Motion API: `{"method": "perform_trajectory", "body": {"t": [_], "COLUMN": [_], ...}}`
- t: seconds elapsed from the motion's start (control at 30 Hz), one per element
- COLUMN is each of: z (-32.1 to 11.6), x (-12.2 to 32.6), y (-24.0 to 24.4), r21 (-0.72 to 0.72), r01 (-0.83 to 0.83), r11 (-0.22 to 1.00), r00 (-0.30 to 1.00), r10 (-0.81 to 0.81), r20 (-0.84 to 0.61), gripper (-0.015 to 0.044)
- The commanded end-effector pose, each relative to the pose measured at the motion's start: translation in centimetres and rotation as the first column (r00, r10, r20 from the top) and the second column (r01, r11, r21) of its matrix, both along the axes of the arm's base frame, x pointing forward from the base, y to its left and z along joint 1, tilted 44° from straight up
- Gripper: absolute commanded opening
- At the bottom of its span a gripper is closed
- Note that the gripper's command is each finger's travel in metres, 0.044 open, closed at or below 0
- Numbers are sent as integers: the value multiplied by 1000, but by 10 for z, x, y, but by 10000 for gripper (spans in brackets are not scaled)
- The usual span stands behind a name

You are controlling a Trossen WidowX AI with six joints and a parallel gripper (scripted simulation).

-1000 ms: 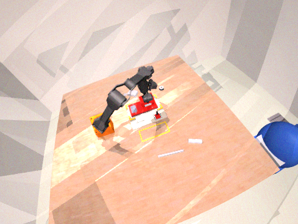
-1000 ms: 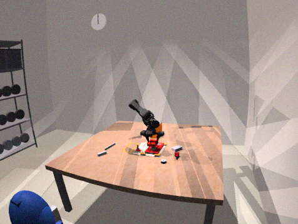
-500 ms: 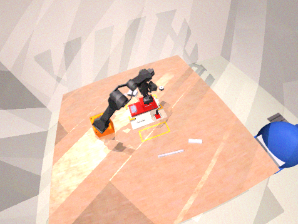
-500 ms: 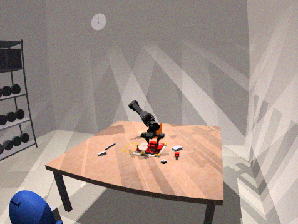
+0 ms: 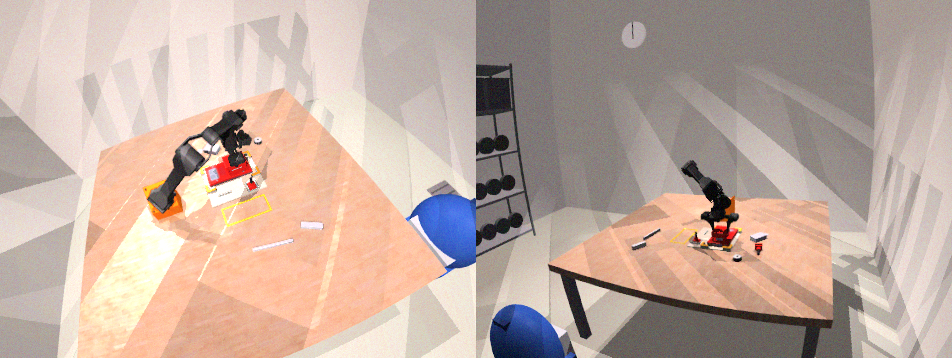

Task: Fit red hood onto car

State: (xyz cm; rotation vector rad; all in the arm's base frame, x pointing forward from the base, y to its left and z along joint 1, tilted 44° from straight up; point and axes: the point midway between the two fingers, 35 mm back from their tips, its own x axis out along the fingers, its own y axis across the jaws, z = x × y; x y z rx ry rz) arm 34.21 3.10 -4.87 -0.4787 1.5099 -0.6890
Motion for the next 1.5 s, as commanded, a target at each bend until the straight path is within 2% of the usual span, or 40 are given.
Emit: {"method": "perform_trajectory", "body": {"t": [0.0,1.47], "z": [0,-15], "x": [0,-1], "y": [-1,-14], "r21": [-3,-4], "r01": [-5,-5], "r11": [1000,1000], "r00": [1000,1000], "r10": [5,5], "r20": [-3,-3], "gripper": [0,0]}}
